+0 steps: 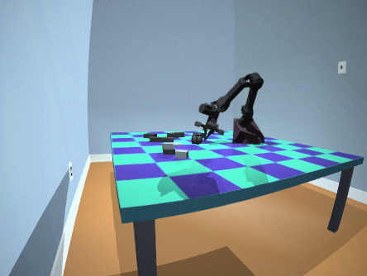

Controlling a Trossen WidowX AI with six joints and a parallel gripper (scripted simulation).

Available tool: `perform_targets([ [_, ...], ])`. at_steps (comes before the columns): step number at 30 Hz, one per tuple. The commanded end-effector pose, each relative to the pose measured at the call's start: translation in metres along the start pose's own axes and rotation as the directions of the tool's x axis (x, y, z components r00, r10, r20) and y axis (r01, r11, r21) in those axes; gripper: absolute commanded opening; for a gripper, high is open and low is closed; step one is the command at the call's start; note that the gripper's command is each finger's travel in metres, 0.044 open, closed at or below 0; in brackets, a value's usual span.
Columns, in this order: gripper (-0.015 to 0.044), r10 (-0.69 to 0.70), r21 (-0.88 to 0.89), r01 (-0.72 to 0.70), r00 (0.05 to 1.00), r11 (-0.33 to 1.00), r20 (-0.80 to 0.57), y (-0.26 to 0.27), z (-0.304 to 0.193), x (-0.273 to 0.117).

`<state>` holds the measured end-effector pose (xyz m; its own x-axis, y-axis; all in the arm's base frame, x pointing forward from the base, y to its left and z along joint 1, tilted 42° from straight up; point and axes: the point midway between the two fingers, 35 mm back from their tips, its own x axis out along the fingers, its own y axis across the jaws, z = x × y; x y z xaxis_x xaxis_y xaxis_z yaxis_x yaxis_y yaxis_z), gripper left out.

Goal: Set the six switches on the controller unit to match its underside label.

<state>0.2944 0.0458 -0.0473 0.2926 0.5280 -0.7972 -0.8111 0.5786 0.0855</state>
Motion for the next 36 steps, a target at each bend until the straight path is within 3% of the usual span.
perform_targets([
  [1,0.0000,-0.002,0.005,0.002,1.000,1.000,-0.004,0.003,-0.001,0.007],
  [36,0.0000,-0.002,0.005,0.002,1.000,1.000,-0.003,-0.005,-0.001,0.015],
])
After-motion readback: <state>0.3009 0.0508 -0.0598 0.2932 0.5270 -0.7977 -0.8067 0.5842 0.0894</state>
